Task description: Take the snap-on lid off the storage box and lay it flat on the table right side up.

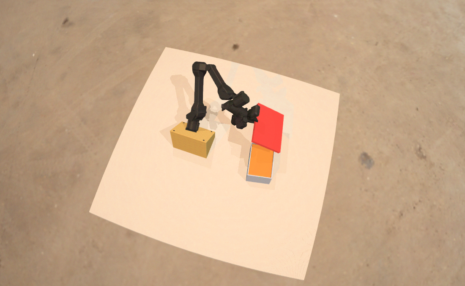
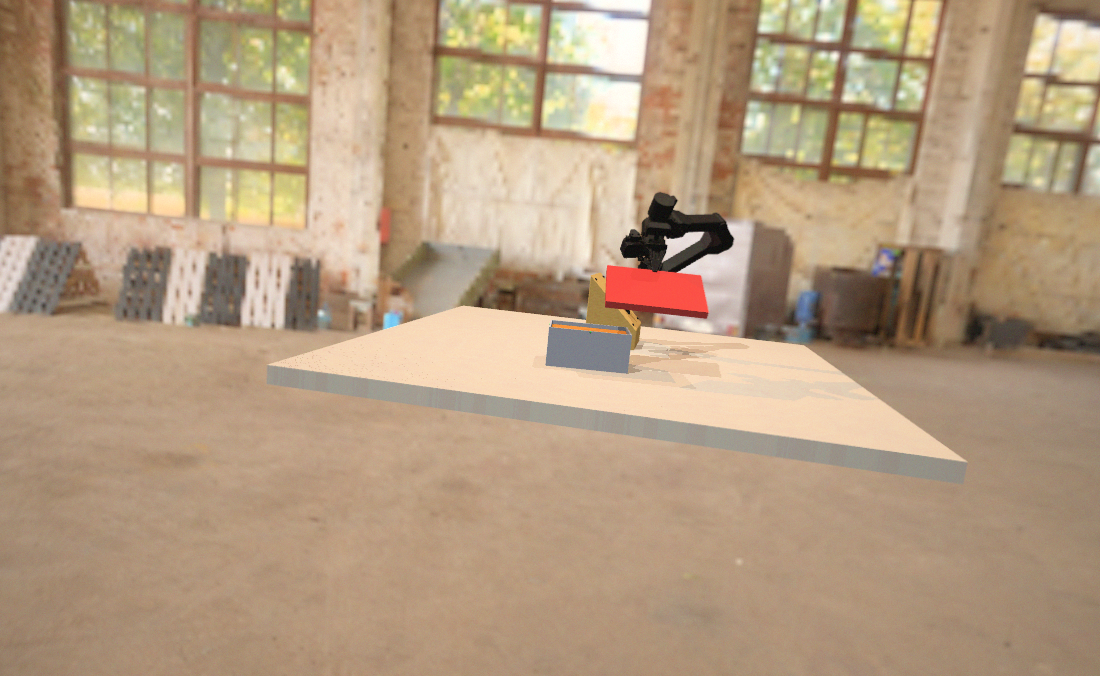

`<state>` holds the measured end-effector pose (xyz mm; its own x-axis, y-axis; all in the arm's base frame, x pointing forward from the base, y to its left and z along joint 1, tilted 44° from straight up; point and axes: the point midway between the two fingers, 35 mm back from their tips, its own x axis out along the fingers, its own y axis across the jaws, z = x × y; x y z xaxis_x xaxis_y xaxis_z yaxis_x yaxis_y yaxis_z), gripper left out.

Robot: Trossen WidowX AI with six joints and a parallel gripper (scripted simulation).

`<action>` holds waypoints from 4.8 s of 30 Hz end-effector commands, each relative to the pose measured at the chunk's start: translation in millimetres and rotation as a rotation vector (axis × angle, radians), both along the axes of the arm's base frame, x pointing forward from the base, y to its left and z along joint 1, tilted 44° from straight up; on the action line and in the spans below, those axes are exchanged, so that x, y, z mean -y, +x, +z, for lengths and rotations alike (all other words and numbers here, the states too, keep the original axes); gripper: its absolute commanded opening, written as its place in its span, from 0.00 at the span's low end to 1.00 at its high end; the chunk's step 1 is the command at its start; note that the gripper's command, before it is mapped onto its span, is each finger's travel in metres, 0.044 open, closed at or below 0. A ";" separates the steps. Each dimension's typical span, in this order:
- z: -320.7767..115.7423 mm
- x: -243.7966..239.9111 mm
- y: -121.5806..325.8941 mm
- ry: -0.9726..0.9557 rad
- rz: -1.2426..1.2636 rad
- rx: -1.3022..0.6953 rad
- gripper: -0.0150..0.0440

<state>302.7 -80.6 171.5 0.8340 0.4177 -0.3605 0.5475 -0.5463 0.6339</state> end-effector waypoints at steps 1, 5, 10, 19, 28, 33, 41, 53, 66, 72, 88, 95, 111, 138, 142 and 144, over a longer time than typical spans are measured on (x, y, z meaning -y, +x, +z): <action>6.5 -5.6 -1.6 -0.003 -0.007 0.000 0.25; 11.9 -11.4 -2.5 -0.002 -0.007 0.000 0.25; 18.7 -18.7 -3.6 -0.002 -0.007 0.000 0.25; 30.9 -31.9 -5.6 -0.001 -0.007 0.000 0.25; 43.1 -45.0 -7.7 -0.001 -0.007 0.000 0.25; 49.9 -52.4 -8.9 0.000 -0.007 0.000 0.25; 60.9 -64.1 -10.7 0.000 -0.007 0.000 0.25; 77.3 -81.6 -13.5 0.001 -0.007 0.001 0.25; 95.3 -100.5 -16.6 0.002 -0.007 0.002 0.25; 103.6 -109.3 -18.1 0.002 -0.007 0.002 0.25; 125.9 -132.5 -22.1 0.004 -0.007 0.004 0.25; 135.7 -142.5 -23.9 0.005 -0.007 0.005 0.25; 136.4 -152.5 -25.2 0.006 -0.007 0.006 0.25; 117.6 -168.5 -22.7 0.007 -0.007 0.007 0.25; 115.3 -170.7 -22.3 0.008 -0.007 0.007 0.25; 114.2 -171.8 -22.2 0.008 -0.007 0.007 0.25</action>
